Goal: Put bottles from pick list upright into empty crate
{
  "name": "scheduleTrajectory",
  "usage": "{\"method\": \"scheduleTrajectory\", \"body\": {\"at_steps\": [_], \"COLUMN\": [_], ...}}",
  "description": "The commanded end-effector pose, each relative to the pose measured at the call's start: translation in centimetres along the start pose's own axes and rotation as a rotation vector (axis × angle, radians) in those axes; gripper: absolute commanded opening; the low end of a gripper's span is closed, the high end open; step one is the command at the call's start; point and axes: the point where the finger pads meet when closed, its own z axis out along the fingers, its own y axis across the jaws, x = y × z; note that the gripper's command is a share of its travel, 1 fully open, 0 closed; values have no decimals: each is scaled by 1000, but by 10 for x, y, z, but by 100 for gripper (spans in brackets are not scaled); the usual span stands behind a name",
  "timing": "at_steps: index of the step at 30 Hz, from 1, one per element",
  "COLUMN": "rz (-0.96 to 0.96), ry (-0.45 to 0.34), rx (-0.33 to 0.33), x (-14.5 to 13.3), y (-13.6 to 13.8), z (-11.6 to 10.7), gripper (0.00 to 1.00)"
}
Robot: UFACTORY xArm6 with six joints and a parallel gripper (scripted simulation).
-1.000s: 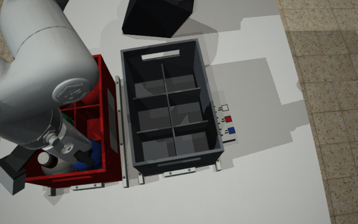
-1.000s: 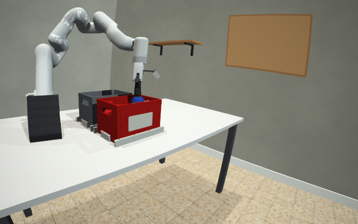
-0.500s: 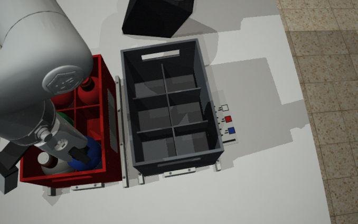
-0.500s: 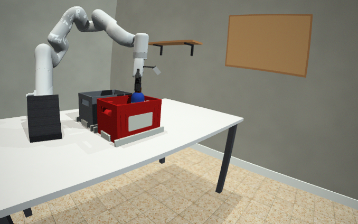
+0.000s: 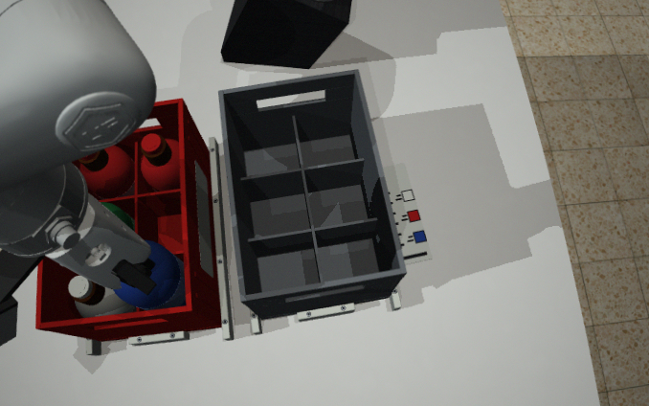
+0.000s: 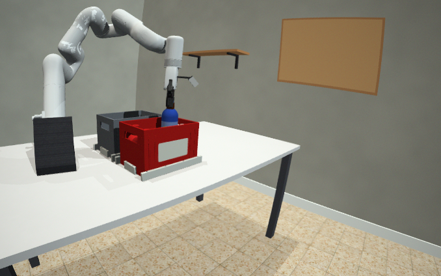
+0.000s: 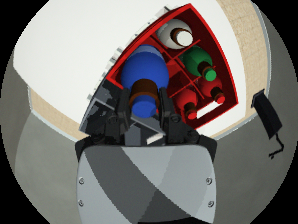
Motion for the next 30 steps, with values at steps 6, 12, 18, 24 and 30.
{"method": "scheduleTrajectory", "body": {"at_steps": [6, 12, 18, 24, 30], "rz": [-1, -1, -1, -1, -1], "ry": [5, 5, 5, 5, 5], "rx": [0, 0, 0, 0, 0], "x": [1, 1, 1, 1, 1], "y": [0, 0, 0, 0, 0], "z": [-13, -23, -33, -40, -50], "gripper": [0, 0, 0, 0, 0]}}
